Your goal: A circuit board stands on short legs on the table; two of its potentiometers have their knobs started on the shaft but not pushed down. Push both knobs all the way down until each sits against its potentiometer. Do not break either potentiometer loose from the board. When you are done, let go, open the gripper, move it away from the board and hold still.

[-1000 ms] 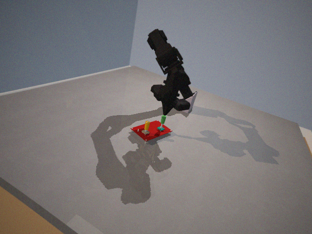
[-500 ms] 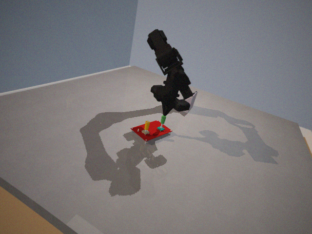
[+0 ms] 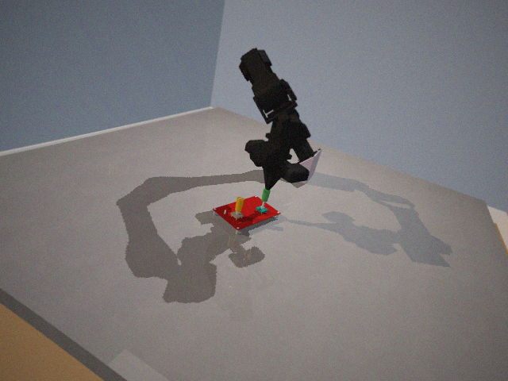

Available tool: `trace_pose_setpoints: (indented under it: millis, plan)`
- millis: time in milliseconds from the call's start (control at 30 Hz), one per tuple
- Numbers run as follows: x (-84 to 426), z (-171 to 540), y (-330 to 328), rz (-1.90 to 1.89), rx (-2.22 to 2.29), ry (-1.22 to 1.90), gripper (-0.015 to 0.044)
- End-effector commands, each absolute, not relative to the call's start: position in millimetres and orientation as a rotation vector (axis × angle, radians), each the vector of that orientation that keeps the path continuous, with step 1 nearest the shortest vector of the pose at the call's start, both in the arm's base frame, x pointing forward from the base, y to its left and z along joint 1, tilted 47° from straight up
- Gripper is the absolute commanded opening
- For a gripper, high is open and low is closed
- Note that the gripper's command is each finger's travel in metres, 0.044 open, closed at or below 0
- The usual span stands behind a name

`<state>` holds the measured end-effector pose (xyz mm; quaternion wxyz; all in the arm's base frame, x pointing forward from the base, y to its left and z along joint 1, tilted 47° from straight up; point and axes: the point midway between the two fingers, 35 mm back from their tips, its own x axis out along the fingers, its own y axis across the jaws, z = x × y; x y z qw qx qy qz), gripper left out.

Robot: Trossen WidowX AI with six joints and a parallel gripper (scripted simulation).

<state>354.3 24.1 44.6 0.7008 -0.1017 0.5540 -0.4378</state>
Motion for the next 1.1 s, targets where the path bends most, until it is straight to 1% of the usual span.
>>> trace_pose_setpoints:
  millis: [0, 1067]
  plan:
    - [354.8, 45.2, 23.5, -0.974, -0.232, 1.231, 0.0]
    - [354.8, 38.3, 16.0, -0.975, -0.233, 1.23, 0.0]
